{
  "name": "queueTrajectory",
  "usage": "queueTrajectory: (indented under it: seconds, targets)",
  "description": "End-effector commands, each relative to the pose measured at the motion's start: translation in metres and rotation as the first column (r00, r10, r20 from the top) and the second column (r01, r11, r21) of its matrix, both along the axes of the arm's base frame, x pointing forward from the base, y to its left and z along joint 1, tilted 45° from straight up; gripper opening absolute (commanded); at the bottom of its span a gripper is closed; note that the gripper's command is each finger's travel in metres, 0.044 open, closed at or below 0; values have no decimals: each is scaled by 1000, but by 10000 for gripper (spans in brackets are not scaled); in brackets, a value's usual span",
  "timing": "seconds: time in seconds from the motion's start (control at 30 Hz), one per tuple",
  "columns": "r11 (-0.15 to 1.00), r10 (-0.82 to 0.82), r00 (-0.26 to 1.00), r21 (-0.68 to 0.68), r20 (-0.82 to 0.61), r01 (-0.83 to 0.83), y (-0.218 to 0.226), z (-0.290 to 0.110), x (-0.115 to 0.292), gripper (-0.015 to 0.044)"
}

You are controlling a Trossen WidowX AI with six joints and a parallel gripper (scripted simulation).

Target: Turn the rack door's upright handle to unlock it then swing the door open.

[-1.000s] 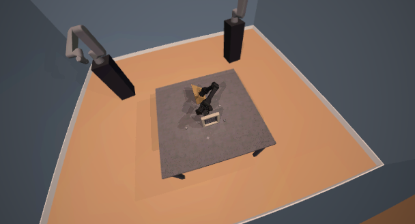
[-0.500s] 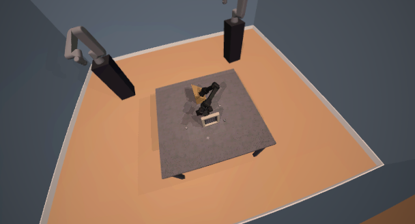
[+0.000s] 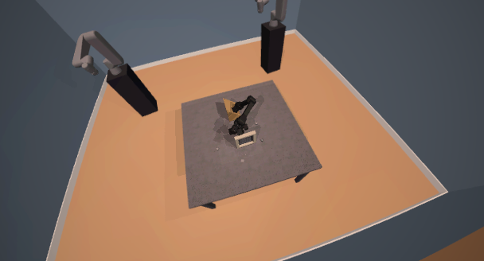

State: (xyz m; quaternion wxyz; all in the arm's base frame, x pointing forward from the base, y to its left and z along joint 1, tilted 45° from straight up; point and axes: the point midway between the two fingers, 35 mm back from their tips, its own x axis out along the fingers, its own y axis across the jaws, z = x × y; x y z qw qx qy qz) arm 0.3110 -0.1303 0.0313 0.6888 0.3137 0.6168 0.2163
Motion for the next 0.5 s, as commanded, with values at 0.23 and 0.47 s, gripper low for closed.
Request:
queueTrajectory:
  seconds: [0.23, 0.47]
  targets:
    - [992, -125, 985, 18, -120, 128, 0, 0, 1, 10]
    - [929, -343, 870, 8, -353, 370, 0, 0, 1, 10]
